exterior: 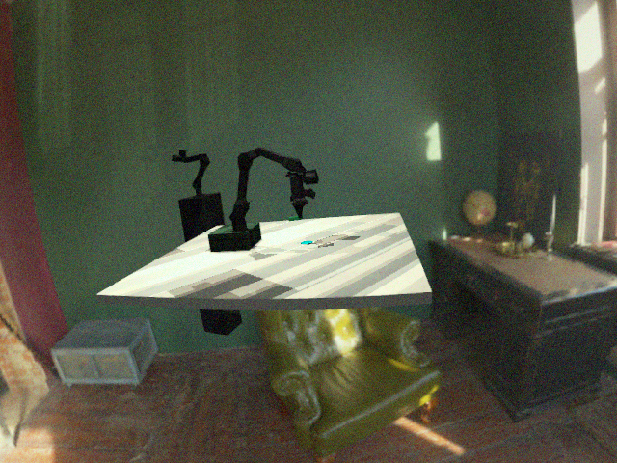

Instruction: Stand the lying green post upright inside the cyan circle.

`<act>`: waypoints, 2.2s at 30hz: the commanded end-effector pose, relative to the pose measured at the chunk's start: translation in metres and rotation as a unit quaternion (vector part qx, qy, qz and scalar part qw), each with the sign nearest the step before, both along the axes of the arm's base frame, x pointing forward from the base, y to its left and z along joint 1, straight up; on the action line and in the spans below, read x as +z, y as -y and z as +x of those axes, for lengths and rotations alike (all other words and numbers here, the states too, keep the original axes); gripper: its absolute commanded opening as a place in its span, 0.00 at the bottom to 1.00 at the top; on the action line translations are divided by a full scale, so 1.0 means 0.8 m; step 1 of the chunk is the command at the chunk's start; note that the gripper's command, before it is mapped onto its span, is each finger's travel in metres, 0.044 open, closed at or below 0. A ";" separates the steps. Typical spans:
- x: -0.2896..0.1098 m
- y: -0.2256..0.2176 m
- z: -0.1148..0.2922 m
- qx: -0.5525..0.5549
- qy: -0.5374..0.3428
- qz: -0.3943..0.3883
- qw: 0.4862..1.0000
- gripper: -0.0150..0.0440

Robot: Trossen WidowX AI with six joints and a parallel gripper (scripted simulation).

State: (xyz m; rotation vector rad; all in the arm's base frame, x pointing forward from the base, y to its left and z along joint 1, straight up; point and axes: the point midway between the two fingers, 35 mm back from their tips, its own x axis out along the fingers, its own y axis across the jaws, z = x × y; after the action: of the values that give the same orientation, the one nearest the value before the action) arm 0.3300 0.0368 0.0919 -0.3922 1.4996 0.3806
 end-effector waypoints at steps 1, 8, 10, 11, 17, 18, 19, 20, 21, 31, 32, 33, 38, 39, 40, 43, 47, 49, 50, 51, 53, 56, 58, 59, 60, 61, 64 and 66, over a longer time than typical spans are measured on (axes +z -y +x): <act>0.002 -0.016 0.001 0.052 0.001 -0.004 0.999 0.29; 0.004 -0.045 -0.001 0.141 0.001 -0.006 0.990 0.29; 0.005 -0.053 -0.002 0.166 0.001 -0.006 0.986 0.29; 0.005 -0.057 -0.003 0.179 0.001 -0.007 0.984 0.29; 0.006 -0.076 -0.006 0.235 0.001 -0.008 0.972 0.29; 0.006 -0.076 -0.006 0.235 0.001 -0.008 0.972 0.29; 0.006 -0.076 -0.006 0.235 0.001 -0.008 0.972 0.29; 0.006 -0.076 -0.006 0.234 0.002 -0.008 0.972 0.29; 0.005 -0.076 -0.005 0.233 0.003 -0.006 0.972 0.29; -0.008 -0.079 0.007 0.216 0.028 0.020 0.976 0.29; -0.009 -0.079 0.008 0.214 0.031 0.023 0.976 0.29; -0.010 -0.080 0.010 0.212 0.033 0.025 0.976 0.29; -0.017 -0.081 0.015 0.203 0.046 0.039 0.977 0.29; -0.018 -0.081 0.017 0.202 0.049 0.041 0.977 0.29; -0.019 -0.081 0.018 0.200 0.051 0.044 0.977 0.29; -0.022 -0.082 0.021 0.195 0.059 0.052 0.978 0.29; -0.027 -0.083 0.026 0.189 0.069 0.062 0.978 0.29; -0.029 -0.083 0.028 0.185 0.074 0.067 0.978 0.29; -0.030 -0.083 0.029 0.184 0.077 0.070 0.977 0.29; -0.031 -0.083 0.030 0.182 0.079 0.073 0.977 0.29; -0.033 -0.084 0.032 0.179 0.084 0.078 0.977 0.29; -0.036 -0.084 0.035 0.175 0.092 0.086 0.977 0.29; -0.038 -0.084 0.037 0.172 0.097 0.091 0.976 0.29; -0.038 -0.084 0.038 0.170 0.100 0.093 0.976 0.29; -0.039 -0.084 0.040 0.169 0.102 0.096 0.976 0.29; -0.040 -0.085 0.041 0.168 0.105 0.098 0.975 0.29; -0.043 -0.085 0.043 0.163 0.112 0.106 0.974 0.29; -0.044 -0.085 0.045 0.161 0.118 0.111 0.974 0.29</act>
State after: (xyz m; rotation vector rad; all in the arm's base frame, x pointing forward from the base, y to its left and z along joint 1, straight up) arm 0.3657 0.1054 0.0605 -0.5100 1.1569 0.7273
